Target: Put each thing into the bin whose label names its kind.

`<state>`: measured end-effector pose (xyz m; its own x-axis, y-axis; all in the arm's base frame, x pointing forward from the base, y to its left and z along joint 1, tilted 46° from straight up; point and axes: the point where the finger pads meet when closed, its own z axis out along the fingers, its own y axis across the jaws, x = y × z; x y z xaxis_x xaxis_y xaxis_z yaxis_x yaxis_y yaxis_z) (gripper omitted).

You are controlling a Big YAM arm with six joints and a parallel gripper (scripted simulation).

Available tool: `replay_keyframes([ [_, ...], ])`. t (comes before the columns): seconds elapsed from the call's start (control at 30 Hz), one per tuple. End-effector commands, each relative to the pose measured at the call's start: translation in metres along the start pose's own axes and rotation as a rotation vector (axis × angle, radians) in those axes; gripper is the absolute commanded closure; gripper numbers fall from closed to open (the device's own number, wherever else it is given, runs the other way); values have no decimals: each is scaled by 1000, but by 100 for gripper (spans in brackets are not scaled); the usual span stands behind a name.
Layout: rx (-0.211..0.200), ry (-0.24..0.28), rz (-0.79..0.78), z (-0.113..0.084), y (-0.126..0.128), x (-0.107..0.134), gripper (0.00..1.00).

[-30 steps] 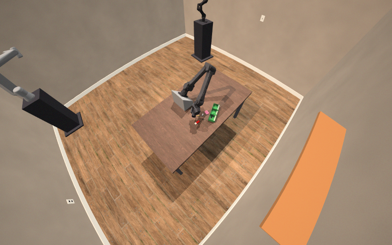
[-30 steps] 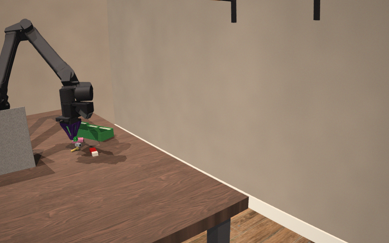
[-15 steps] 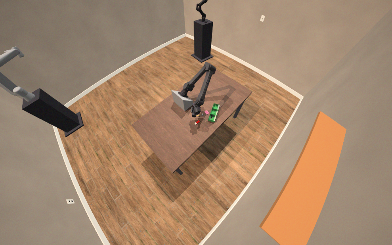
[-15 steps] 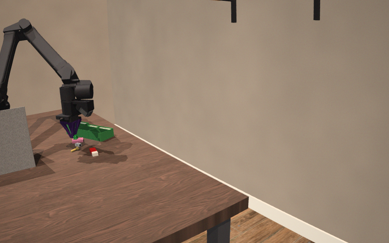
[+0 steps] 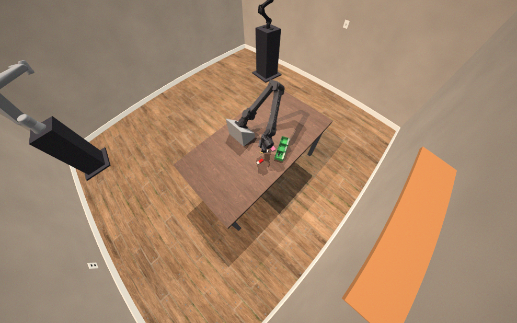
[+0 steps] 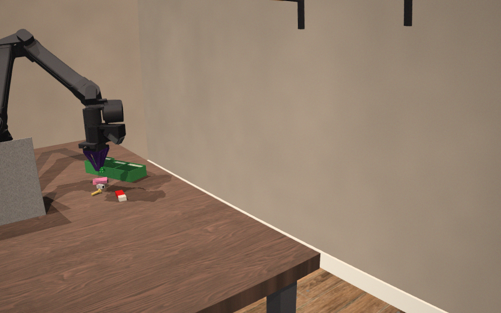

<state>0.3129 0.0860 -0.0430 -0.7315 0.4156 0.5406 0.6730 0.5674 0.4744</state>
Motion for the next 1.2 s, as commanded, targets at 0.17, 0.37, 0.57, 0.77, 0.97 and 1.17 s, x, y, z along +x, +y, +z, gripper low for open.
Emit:
replay_keyframes([
  [0.17, -11, -23, 23, -8, 49, 6, 90],
  [0.37, -11, -21, 24, -8, 83, 21, 90],
  [0.57, -13, -20, 23, -8, 111, 33, 90],
  [0.77, -12, -20, -99, -7, 121, 38, 90],
  [0.97, -6, -13, -246, -8, 159, 50, 90],
  [1.17, -6, -14, -369, -9, 182, 60, 90],
])
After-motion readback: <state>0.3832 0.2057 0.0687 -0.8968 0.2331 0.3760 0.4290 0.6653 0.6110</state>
